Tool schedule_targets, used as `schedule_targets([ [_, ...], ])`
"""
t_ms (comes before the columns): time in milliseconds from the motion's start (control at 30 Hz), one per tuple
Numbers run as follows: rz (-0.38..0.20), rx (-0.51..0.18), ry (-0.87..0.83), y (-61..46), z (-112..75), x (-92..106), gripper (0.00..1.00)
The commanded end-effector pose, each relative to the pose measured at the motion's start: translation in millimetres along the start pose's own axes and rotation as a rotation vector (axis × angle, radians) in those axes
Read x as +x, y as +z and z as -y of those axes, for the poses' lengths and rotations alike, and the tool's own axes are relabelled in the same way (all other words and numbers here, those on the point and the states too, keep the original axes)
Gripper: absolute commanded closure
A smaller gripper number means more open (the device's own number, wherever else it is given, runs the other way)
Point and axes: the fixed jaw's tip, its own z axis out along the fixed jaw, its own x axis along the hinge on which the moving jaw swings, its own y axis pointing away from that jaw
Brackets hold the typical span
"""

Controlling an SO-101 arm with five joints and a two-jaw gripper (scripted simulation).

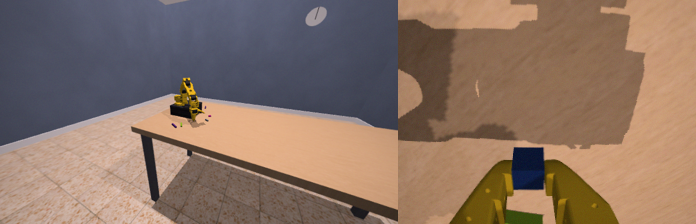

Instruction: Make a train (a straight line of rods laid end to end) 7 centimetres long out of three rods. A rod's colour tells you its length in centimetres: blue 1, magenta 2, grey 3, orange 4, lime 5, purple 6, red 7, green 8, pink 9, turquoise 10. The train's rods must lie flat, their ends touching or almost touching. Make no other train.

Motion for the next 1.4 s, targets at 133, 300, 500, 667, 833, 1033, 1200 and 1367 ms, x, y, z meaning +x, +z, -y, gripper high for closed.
schedule_targets([
  [133,0.001,0.033,-0.001,-5.5,3.7,2.3,1.0],
  [300,0.001,0.033,-0.001,-5.5,3.7,2.3,1.0],
  [500,0.001,0.033,-0.001,-4.8,3.7,2.3,1.0],
  [667,0.001,0.033,-0.001,-1.3,4.0,2.3,1.0],
  [833,0.001,0.033,-0.001,2.0,4.1,2.4,1.0],
  [1033,0.001,0.033,-0.001,9.2,4.3,2.5,1.0],
  [1200,0.001,0.033,-0.001,13.2,4.3,2.5,1.0],
  [1367,0.001,0.033,-0.001,14.3,4.3,2.6,1.0],
])
